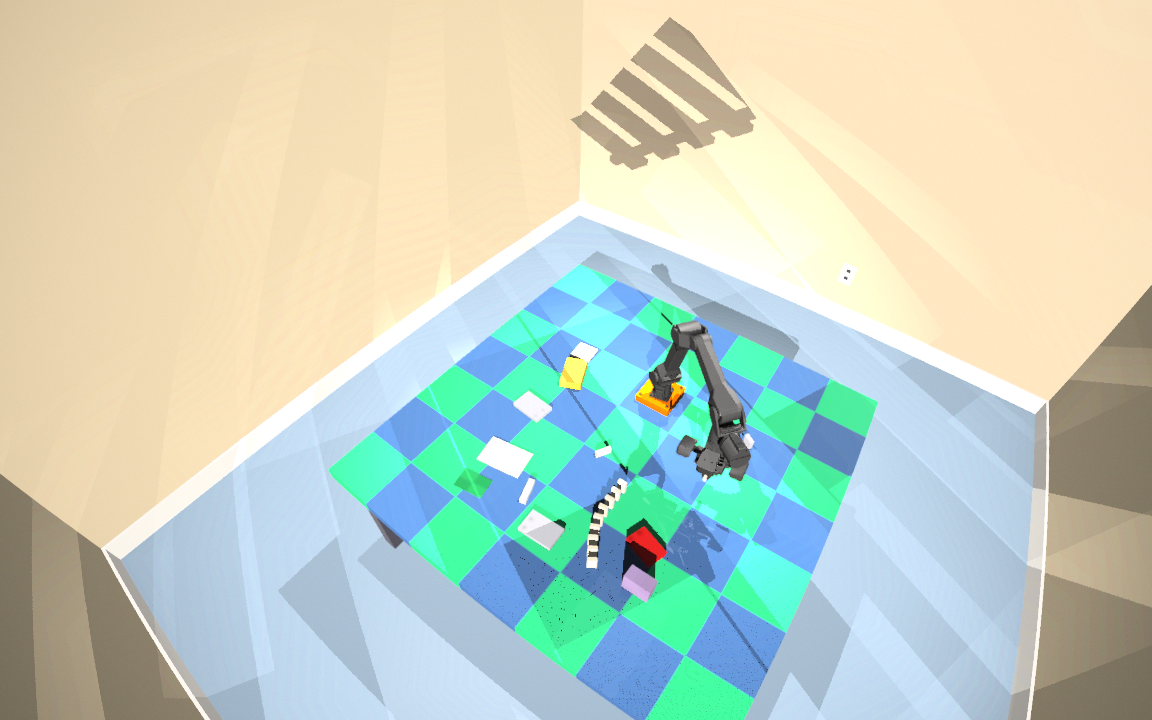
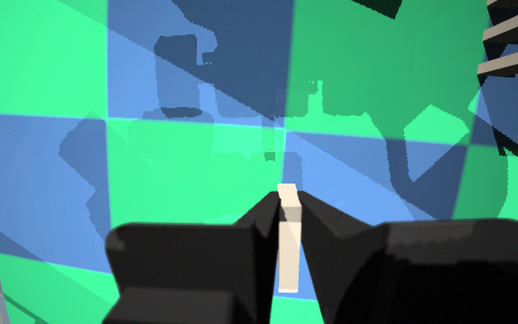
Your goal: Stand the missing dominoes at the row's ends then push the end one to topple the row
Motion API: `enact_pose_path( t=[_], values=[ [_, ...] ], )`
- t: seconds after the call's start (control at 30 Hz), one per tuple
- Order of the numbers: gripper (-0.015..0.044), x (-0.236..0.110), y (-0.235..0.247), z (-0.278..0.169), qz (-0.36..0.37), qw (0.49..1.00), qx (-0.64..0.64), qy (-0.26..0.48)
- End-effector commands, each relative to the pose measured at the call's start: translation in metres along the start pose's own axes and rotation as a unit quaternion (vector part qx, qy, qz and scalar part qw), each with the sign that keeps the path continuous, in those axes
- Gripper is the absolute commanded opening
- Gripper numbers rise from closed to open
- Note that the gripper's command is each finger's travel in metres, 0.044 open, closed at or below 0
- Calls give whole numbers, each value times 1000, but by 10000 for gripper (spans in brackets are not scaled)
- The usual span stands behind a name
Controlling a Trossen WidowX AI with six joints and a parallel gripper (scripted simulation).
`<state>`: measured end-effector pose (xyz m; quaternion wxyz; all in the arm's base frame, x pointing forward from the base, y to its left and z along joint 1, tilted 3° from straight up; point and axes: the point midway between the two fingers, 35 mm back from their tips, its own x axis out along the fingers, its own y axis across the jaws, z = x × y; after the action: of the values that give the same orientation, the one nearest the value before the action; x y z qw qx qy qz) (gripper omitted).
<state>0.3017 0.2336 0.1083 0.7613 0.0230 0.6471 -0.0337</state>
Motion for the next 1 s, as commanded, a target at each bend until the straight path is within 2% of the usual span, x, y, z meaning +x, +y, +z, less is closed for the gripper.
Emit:
enact_pose_path(
  t=[0.0, 0.47, 0.97],
  values=[
    [27, 15, 6, 4, -3, 999, -24, -31],
    [27, 48, 39, 23, 8, 981, -90, -175],
    [27, 62, 63, 29, 10, 939, -128, -318]
  ],
)
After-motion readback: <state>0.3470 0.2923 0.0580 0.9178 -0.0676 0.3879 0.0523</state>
